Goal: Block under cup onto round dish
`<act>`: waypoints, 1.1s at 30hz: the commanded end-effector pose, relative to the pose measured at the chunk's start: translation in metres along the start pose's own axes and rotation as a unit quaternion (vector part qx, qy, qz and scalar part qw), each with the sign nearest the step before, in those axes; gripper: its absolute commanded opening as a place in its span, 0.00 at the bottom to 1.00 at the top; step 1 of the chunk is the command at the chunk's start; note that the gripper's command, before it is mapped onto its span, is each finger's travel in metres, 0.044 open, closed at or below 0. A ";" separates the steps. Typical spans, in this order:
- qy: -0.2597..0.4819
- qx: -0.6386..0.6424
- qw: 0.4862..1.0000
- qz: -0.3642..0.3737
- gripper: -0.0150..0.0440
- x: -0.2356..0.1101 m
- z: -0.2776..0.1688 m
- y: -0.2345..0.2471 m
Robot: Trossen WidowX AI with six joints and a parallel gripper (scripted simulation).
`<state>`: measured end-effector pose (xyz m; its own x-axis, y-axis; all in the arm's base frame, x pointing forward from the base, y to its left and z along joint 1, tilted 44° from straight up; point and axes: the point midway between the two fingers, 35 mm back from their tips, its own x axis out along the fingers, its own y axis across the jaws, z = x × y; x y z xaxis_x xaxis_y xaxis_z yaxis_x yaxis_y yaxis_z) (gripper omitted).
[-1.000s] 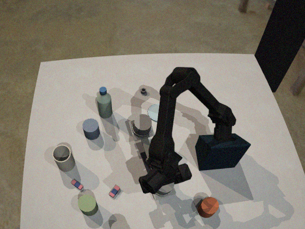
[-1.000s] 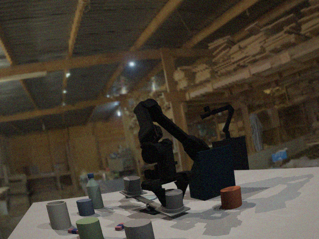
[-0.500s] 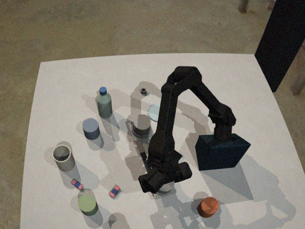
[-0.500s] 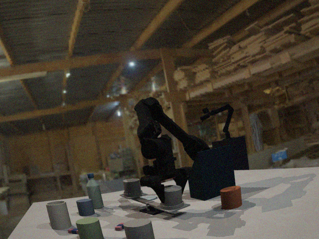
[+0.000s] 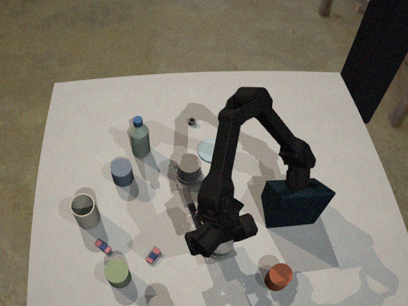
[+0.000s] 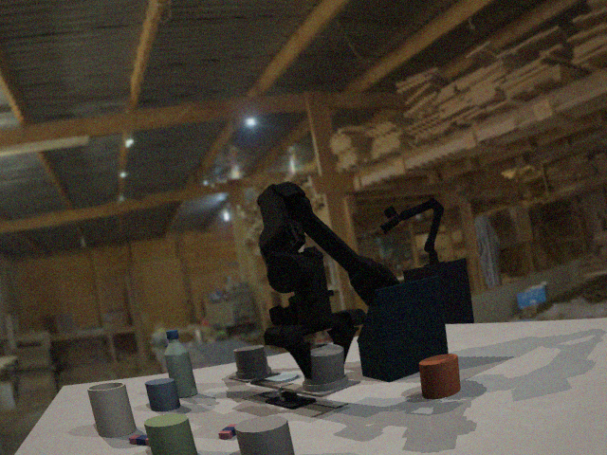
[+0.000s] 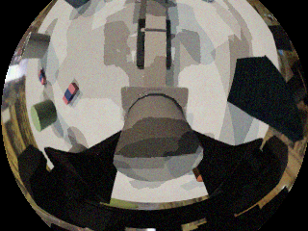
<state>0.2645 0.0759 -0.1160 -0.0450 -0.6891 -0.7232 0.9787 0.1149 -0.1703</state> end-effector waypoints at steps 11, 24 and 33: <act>0.007 0.004 1.000 0.006 0.25 -0.021 -0.003 0.004; 0.008 0.004 1.000 0.006 0.25 -0.038 -0.003 0.005; 0.008 0.004 1.000 0.006 0.25 -0.049 -0.003 0.004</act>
<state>0.2671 0.1004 -0.0863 -0.0487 -0.6977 -0.7147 0.9779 0.1125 -0.1764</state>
